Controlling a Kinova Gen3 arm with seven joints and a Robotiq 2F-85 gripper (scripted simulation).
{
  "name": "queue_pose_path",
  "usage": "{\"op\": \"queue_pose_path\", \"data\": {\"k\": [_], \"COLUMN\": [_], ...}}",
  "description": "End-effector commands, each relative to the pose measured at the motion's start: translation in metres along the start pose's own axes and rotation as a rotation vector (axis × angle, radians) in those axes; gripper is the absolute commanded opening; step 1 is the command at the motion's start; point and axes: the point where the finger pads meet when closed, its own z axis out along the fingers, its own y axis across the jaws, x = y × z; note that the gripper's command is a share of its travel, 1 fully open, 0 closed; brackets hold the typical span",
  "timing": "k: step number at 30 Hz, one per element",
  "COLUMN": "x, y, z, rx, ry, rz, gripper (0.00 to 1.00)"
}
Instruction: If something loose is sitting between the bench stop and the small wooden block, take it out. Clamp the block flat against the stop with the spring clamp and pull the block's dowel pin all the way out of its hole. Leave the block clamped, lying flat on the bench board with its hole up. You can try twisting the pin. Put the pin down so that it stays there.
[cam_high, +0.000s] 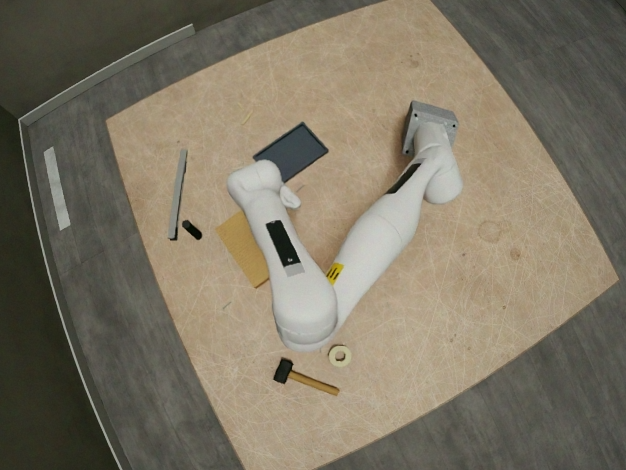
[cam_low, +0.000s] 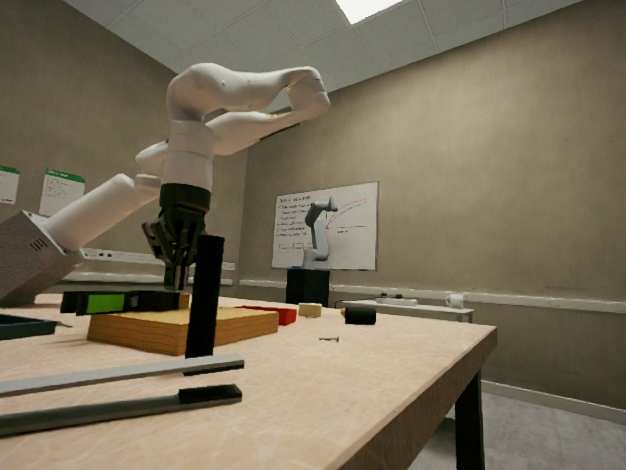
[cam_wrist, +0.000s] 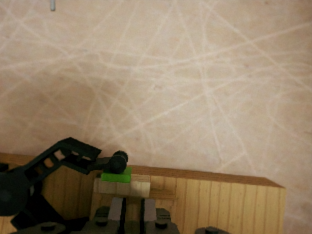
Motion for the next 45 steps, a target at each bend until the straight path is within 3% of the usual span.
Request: {"op": "queue_pose_path", "data": {"k": [1, 45], "x": [-0.0004, -0.0004], "y": [-0.0003, -0.0003], "z": [-0.0007, -0.0008], "rx": [0.001, 0.001], "ry": [-0.001, -0.001], "rz": [-0.002, -0.04], "gripper": [0.1, 0.1]}}
